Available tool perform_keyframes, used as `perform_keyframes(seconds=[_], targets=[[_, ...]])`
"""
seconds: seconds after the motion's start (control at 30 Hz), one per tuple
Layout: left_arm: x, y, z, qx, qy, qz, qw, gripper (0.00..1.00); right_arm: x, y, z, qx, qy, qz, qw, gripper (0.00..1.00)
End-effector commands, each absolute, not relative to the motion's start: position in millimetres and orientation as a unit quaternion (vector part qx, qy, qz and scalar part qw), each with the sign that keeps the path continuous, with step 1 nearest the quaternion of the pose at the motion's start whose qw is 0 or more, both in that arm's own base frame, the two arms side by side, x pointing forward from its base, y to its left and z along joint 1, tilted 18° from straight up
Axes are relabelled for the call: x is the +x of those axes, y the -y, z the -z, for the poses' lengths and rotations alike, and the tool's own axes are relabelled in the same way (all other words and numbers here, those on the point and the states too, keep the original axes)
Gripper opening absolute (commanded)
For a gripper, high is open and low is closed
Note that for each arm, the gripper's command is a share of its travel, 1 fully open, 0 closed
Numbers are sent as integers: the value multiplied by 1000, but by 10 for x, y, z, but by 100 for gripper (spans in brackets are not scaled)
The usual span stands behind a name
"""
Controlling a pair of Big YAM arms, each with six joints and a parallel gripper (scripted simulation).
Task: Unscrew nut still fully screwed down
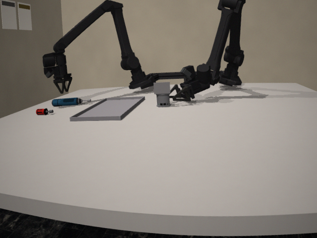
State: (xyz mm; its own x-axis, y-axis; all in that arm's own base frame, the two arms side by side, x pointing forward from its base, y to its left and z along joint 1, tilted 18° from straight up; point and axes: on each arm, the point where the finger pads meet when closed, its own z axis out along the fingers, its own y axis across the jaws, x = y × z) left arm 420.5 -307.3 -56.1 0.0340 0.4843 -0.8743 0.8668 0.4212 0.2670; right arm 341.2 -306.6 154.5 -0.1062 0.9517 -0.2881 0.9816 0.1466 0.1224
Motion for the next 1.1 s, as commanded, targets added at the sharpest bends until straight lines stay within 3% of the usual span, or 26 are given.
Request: perform_keyframes(seconds=[0.0,1.07], targets=[[4275,3165,616,502,-671,191,511,86,3603,3190,-1856,643,-740,47,192,65],[4390,3407,734,505,-670,192,509,86,3603,3190,-1856,643,-740,47,192,65]])
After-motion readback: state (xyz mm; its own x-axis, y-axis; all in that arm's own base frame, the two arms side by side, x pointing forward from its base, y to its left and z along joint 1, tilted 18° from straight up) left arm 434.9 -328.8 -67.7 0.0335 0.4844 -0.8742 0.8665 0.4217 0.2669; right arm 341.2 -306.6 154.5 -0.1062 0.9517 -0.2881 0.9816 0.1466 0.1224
